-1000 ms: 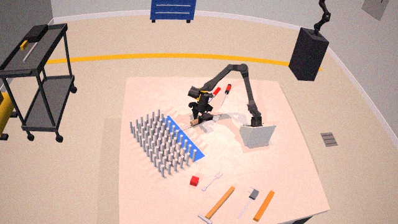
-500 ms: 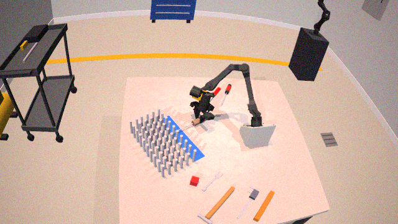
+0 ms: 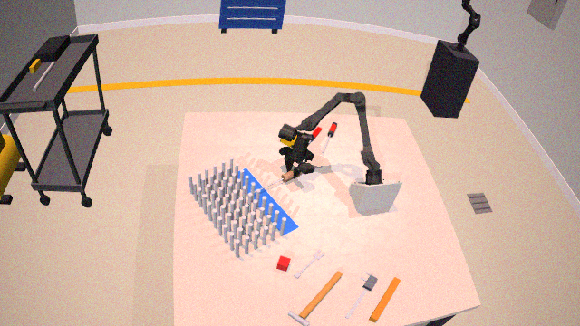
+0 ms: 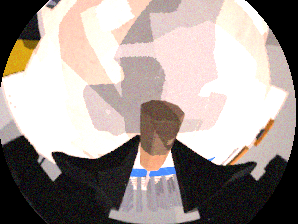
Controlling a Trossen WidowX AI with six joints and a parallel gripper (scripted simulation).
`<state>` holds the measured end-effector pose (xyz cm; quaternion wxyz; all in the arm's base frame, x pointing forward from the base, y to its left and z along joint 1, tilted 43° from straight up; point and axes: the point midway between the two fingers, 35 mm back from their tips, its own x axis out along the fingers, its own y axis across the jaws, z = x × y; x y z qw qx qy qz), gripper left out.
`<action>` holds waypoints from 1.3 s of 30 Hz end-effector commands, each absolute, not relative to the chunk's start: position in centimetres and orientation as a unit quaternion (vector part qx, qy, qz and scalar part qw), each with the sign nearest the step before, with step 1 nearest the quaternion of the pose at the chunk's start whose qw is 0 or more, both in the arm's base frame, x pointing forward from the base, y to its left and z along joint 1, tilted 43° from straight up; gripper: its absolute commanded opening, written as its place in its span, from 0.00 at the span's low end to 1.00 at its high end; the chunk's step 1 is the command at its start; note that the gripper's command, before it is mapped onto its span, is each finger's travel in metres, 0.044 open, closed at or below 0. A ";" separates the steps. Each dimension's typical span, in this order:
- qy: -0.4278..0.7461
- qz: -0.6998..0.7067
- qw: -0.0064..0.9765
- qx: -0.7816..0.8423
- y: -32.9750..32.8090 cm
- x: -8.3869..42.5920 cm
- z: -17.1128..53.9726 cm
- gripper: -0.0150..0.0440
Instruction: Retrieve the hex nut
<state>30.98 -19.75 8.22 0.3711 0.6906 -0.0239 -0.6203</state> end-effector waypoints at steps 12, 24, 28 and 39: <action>-0.022 -0.619 0.371 0.692 -19.4 30.6 8.8 0.25; -0.023 -0.618 0.370 0.693 -18.8 30.7 9.7 0.25; -0.023 -0.618 0.370 0.693 -18.9 29.6 10.1 0.25; -0.020 -0.619 0.371 0.691 -18.7 27.0 11.5 0.25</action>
